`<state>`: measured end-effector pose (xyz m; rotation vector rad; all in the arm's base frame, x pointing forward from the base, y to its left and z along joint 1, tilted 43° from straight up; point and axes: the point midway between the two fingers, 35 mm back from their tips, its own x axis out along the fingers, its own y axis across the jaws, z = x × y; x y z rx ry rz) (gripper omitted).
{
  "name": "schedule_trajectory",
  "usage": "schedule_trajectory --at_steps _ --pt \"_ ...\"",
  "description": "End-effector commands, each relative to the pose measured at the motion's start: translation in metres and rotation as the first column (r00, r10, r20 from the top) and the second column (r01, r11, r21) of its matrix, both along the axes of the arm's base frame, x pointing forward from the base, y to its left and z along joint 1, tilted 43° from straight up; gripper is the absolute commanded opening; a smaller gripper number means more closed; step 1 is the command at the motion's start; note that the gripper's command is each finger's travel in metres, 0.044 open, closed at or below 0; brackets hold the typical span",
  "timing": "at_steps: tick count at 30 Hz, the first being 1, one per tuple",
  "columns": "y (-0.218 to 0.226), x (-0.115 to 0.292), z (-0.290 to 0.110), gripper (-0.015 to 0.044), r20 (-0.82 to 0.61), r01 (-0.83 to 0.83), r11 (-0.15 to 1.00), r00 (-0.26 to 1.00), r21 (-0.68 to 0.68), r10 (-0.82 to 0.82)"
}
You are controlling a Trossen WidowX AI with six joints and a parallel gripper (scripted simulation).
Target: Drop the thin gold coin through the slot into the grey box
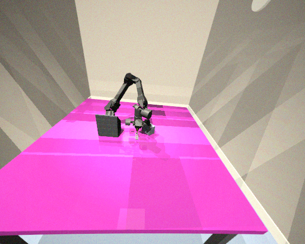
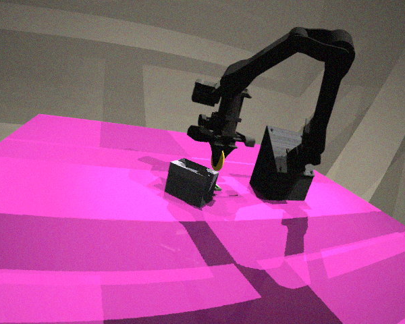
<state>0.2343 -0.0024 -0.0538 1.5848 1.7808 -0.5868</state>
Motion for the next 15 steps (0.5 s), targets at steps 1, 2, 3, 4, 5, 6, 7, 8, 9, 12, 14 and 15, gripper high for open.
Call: schedule_trajectory --at_steps 1,2,3,4,5,6,7,8,9,12,14,15 --pt "-0.009 0.004 0.008 0.0 0.013 -0.002 1.0 1.0 -0.007 0.002" --pt "-0.01 0.004 0.009 0.0 0.013 -0.002 1.0 1.0 -0.007 0.002" --pt "-0.012 0.004 0.011 0.0 0.013 -0.002 1.0 1.0 -0.007 0.002" --pt "-0.014 0.003 0.013 0.0 0.013 -0.002 1.0 1.0 -0.007 0.002" --pt "-0.015 0.003 0.015 0.0 0.013 -0.002 1.0 1.0 -0.007 0.002" --pt "-0.017 0.003 0.017 0.0 0.013 -0.002 1.0 1.0 -0.007 0.002" --pt "-0.019 0.003 0.019 0.0 0.013 -0.002 1.0 1.0 -0.007 0.002" --pt "-0.02 0.003 0.021 0.0 0.013 -0.002 1.0 1.0 -0.007 0.002" --pt "-0.022 0.003 0.023 0.0 0.013 -0.002 1.0 1.0 -0.006 0.002" --pt "-0.027 0.002 0.029 0.0 0.013 -0.003 1.0 1.0 -0.006 0.003" --pt "-0.03 0.002 0.033 0.0 0.013 -0.003 1.0 1.0 -0.005 0.003" --pt "-0.032 0.001 0.035 0.0 0.013 -0.003 1.0 1.0 -0.004 0.003"
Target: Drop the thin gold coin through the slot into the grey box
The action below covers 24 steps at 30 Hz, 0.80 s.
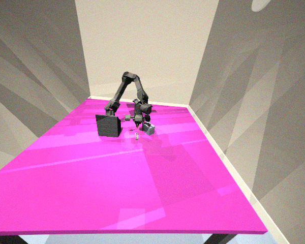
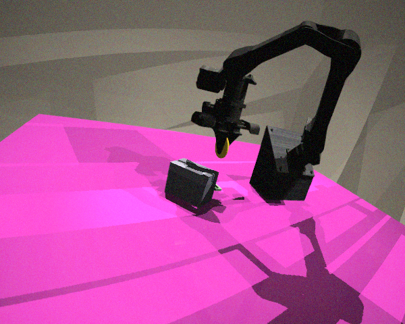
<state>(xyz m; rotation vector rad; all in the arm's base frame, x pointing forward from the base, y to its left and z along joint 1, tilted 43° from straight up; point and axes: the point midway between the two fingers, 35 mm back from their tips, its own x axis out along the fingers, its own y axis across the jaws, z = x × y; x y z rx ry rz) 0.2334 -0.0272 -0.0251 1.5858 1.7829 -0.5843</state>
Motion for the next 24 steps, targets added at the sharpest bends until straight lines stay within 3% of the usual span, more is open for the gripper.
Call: schedule_trajectory --at_steps 1,5,11,24 --pt "-0.0081 0.0018 0.0082 0.0 0.013 -0.002 1.0 1.0 -0.007 0.002" --pt "-0.0094 0.0014 0.0095 0.0 0.027 -0.018 1.0 0.999 -0.006 0.019" --pt "-0.011 -0.0008 0.0086 0.0 0.157 -0.158 0.987 0.975 -0.012 0.158" --pt "-0.0141 -0.0047 0.0069 0.0 0.393 -0.415 0.907 0.823 -0.077 0.41"
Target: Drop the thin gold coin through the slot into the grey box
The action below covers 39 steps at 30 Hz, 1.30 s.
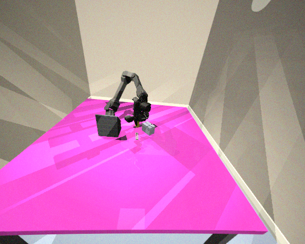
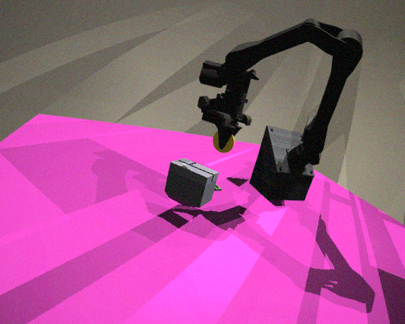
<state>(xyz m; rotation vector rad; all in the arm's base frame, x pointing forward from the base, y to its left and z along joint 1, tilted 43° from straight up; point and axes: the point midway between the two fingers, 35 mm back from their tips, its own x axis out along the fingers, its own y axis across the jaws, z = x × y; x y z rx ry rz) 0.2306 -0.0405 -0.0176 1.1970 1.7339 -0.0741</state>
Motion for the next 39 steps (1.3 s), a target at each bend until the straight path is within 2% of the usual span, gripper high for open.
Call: schedule_trajectory --at_steps 1,39 --pt "-0.001 -0.002 -0.001 0.0 0.032 -0.04 0.999 0.999 0.001 0.04" --pt "0.032 0.058 0.031 0.0 0.035 -0.037 0.999 0.999 -0.014 0.038"
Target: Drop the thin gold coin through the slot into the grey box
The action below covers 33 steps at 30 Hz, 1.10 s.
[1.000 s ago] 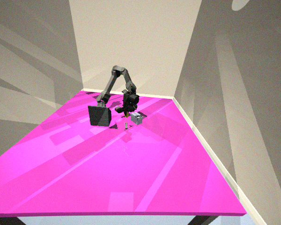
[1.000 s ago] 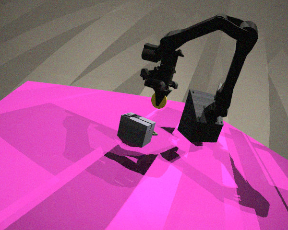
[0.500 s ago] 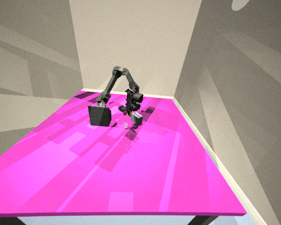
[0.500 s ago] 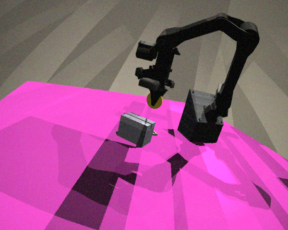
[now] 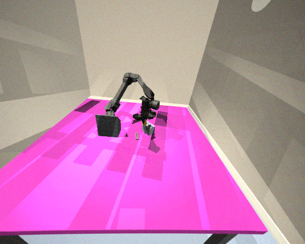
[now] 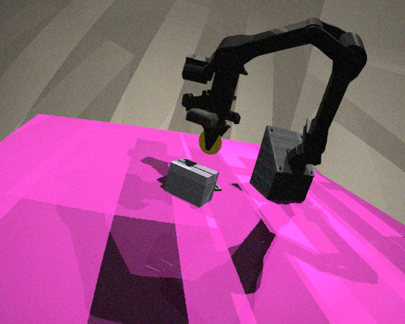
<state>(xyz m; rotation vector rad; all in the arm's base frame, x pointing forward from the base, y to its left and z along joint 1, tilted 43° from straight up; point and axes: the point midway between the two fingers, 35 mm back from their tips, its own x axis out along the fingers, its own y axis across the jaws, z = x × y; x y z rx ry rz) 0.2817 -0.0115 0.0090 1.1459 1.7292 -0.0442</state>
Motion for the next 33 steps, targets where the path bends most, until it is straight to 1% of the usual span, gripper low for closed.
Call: schedule_trajectory --at_steps 1,21,33 --pt "0.005 0.009 0.006 0.0 0.006 0.004 1.0 1.0 0.002 -0.004" --pt "0.037 0.039 0.031 0.0 0.006 0.003 1.0 1.0 0.02 -0.003" --pt "0.035 0.035 0.028 0.0 0.003 -0.002 1.0 1.0 0.019 0.002"
